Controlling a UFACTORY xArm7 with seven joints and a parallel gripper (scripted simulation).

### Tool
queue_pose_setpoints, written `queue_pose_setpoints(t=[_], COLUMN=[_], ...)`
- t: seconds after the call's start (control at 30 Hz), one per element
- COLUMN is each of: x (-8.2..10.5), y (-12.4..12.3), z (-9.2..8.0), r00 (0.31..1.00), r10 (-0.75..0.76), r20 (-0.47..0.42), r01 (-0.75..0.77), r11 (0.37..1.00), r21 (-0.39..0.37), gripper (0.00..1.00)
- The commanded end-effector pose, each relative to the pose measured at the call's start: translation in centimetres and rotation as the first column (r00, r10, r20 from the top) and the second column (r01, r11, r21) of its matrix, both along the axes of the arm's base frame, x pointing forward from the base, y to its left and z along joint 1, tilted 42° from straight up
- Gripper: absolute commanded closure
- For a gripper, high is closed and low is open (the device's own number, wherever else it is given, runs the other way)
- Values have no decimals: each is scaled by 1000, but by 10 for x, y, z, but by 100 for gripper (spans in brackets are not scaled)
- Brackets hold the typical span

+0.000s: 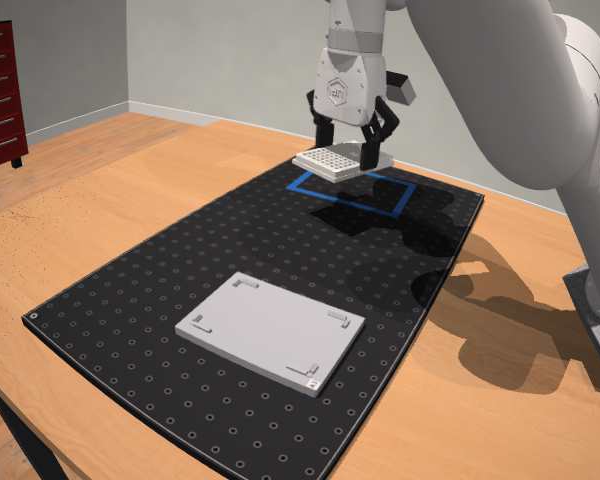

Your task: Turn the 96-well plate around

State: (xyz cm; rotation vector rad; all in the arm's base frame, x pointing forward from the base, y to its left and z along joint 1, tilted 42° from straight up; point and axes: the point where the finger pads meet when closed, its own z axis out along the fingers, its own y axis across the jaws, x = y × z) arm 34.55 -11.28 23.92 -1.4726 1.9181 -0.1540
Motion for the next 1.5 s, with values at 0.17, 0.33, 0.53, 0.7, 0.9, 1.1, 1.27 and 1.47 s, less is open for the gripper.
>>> queue_pose_setpoints(t=[0.17,0.33,0.53,0.7,0.9,1.1,1.27,1.47], x=[-9,-15,-21,-25,-31,-38,-41,-48], y=[25,40,59,68,87,106,115,134], z=[6,8,11,13,16,19,21,24], r00=[976,938,871,830,734,622,562,436], r10=[204,331,478,548,675,782,827,897], r20=[81,103,110,106,80,34,4,-69], r01=[-188,-292,-400,-445,-516,-559,-570,-568], r11=[967,914,822,764,630,475,391,215], r21=[-173,-280,-406,-466,-580,-680,-723,-795], gripper=[100,100,100,100,100,100,100,100])
